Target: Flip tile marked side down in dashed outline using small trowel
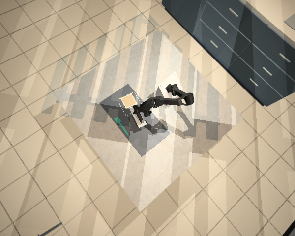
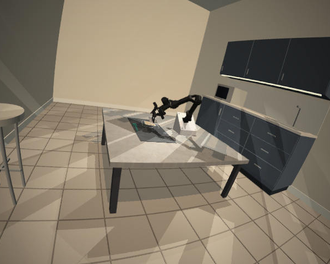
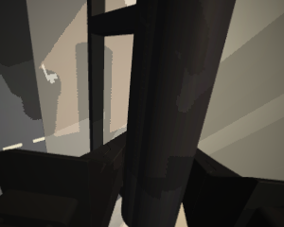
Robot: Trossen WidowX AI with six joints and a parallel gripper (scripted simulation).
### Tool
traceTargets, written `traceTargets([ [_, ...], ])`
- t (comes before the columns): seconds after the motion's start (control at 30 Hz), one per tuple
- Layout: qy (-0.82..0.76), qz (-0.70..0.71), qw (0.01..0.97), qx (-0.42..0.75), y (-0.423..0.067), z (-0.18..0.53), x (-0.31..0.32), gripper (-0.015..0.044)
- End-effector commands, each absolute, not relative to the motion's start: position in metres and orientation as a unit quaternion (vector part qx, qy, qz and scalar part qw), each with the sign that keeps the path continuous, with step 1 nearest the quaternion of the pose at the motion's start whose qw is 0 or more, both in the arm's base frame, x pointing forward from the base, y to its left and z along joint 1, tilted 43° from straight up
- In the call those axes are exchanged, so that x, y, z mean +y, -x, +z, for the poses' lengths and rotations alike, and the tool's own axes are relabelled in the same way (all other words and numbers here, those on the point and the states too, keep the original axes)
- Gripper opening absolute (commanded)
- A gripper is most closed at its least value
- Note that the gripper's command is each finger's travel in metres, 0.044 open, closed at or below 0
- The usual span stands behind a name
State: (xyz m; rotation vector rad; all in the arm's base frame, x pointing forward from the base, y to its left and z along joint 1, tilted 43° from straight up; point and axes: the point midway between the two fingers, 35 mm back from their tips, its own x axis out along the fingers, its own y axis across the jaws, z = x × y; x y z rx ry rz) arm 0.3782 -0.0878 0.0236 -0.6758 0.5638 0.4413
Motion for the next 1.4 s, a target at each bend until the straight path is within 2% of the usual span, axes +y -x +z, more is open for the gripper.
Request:
traceTargets([
  [0.0,0.331,0.208,0.879,0.273,-0.384,0.015,-0.111,0.0],
  [0.7,0.337,0.221,0.866,0.296,-0.376,-0.064,-0.201,0.0],
  [1.37,0.334,0.222,0.869,0.289,-0.334,-0.154,-0.272,0.0],
])
